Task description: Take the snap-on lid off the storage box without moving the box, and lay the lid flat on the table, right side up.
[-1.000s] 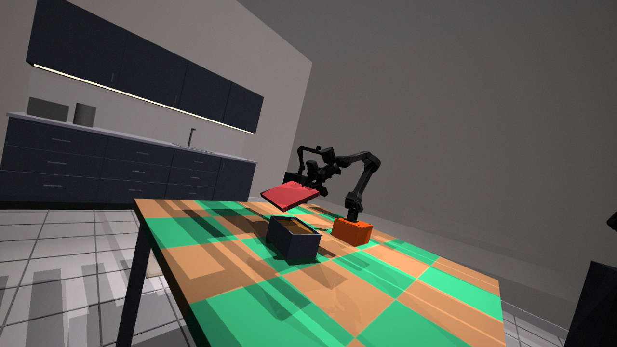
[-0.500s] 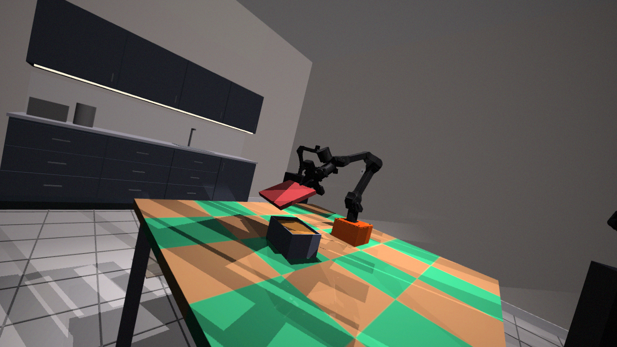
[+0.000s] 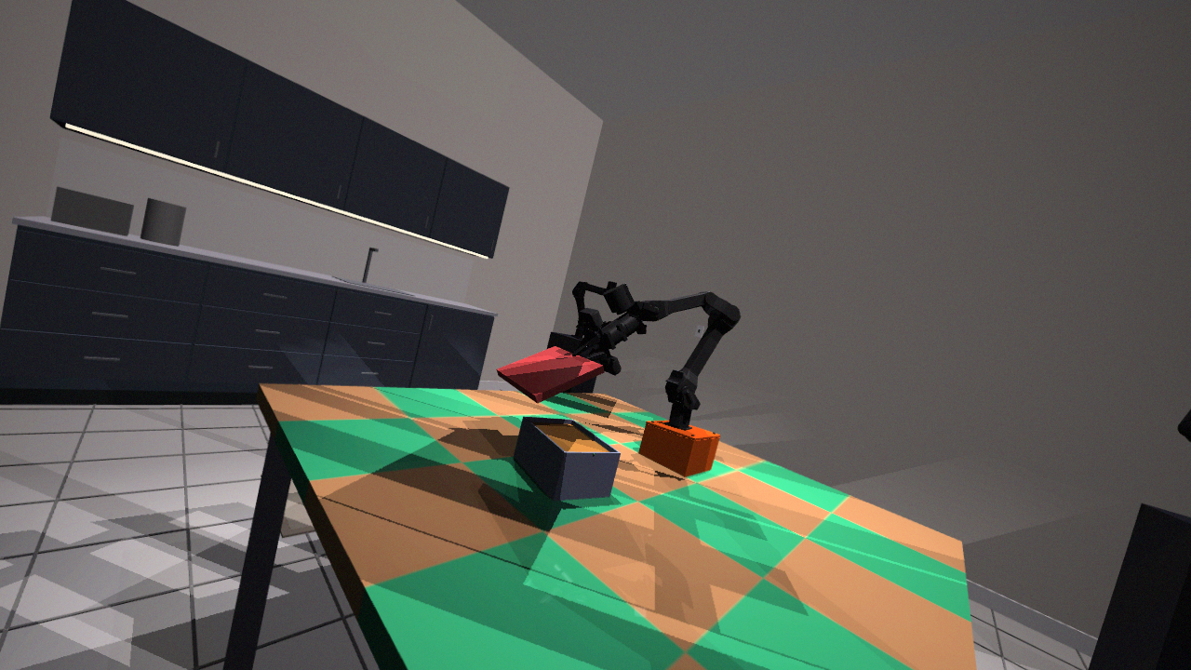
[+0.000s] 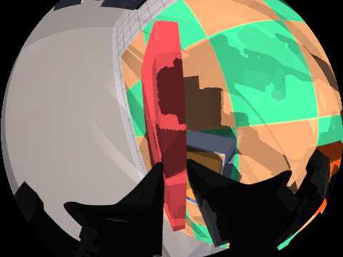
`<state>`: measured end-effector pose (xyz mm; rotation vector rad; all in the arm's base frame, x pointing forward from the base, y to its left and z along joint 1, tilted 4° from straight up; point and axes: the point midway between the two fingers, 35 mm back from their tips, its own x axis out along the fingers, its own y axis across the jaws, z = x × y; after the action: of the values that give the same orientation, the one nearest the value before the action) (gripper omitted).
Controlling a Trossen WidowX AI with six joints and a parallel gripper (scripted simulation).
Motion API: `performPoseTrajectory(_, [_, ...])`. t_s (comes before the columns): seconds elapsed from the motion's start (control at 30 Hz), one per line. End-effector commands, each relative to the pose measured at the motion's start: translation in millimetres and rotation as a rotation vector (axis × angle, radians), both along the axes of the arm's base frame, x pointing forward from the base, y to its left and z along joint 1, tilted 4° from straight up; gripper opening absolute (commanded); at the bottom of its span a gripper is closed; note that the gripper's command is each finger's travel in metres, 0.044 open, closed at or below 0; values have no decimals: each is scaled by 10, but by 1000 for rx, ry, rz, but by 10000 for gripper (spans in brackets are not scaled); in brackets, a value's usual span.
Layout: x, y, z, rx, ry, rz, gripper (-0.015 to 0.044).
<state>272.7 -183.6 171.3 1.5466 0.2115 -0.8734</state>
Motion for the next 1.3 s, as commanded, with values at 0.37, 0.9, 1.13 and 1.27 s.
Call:
performPoseTrajectory(0.37, [-122, -269, 66, -9, -8, 5, 0])
performPoseTrajectory(0.9, [-270, -552, 91, -12, -7, 5, 0])
performPoseTrajectory(1.13, [-335, -676, 102, -13, -6, 5, 0])
performPoseTrajectory(1.27, [-372, -747, 109, -13, -5, 5, 0])
